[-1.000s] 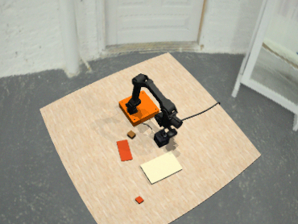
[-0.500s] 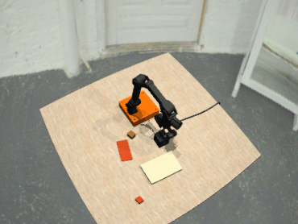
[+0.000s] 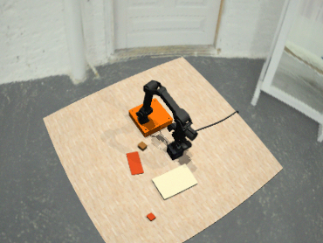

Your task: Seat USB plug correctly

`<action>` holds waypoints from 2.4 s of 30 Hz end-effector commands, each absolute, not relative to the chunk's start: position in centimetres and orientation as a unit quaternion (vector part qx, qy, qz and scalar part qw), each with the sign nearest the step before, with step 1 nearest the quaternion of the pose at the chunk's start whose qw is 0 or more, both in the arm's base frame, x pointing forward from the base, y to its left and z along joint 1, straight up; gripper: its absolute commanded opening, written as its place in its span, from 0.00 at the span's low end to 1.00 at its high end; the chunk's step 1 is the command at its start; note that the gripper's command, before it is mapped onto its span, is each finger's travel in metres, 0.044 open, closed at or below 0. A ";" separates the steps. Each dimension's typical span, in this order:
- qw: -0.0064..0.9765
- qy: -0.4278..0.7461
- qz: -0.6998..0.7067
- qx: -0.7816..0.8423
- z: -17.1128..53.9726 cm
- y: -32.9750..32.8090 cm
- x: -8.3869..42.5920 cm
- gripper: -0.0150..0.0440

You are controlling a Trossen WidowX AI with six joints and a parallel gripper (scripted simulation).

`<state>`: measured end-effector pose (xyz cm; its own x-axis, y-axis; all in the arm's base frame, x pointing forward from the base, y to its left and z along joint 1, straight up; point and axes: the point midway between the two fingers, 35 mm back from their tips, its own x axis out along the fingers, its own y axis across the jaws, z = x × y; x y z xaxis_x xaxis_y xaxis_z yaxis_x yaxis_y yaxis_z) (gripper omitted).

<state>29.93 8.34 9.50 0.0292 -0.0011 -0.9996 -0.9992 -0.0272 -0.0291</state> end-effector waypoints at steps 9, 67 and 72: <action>0.500 0.486 0.499 -0.514 9.5 8.3 29.9 0.25; 0.500 0.487 0.499 -0.514 12.4 8.3 29.8 0.25; 0.516 0.503 0.483 -0.497 12.3 8.3 29.8 0.25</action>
